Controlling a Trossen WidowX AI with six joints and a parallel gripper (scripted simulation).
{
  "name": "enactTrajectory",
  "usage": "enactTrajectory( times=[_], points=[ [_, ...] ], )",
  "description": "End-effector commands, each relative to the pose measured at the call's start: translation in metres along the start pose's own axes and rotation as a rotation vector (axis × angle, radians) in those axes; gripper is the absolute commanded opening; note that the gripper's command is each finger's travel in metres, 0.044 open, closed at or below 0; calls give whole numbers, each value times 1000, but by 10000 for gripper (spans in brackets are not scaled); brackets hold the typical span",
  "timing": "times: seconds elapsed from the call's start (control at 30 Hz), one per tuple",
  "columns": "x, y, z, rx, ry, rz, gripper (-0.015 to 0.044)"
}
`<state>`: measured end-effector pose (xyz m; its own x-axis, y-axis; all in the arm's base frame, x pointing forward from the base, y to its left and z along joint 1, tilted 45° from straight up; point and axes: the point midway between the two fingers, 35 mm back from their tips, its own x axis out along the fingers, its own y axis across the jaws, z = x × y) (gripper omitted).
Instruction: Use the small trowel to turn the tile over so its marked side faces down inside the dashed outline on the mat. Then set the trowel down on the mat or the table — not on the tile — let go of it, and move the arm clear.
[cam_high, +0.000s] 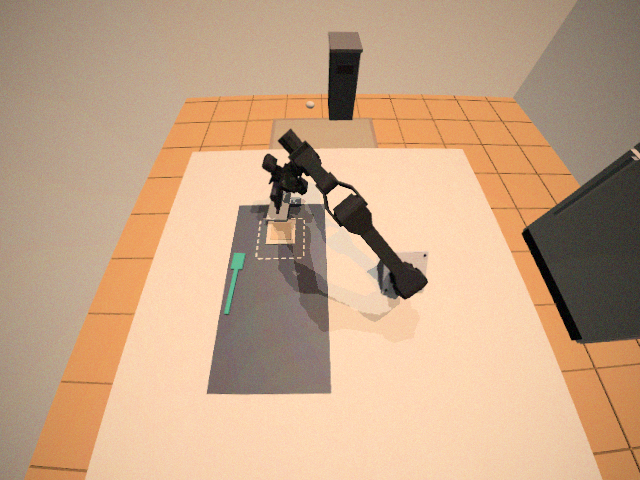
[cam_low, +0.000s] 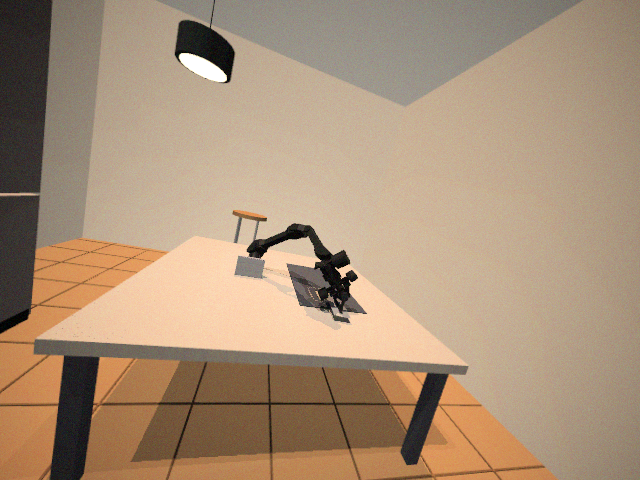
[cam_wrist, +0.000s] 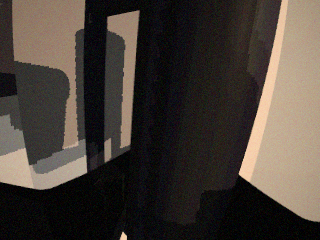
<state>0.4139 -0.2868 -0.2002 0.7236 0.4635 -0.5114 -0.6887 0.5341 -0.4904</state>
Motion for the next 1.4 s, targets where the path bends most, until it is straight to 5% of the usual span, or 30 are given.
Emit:
enactTrajectory(
  times=[0.0, 0.67, 1.37],
  points=[
    [5, -29, 32, -27, 17, 15, 0],
    [36, -73, 178, 13, 129, 117, 0],
    [38, -63, 327, 38, 227, 108, 0]
  ],
)
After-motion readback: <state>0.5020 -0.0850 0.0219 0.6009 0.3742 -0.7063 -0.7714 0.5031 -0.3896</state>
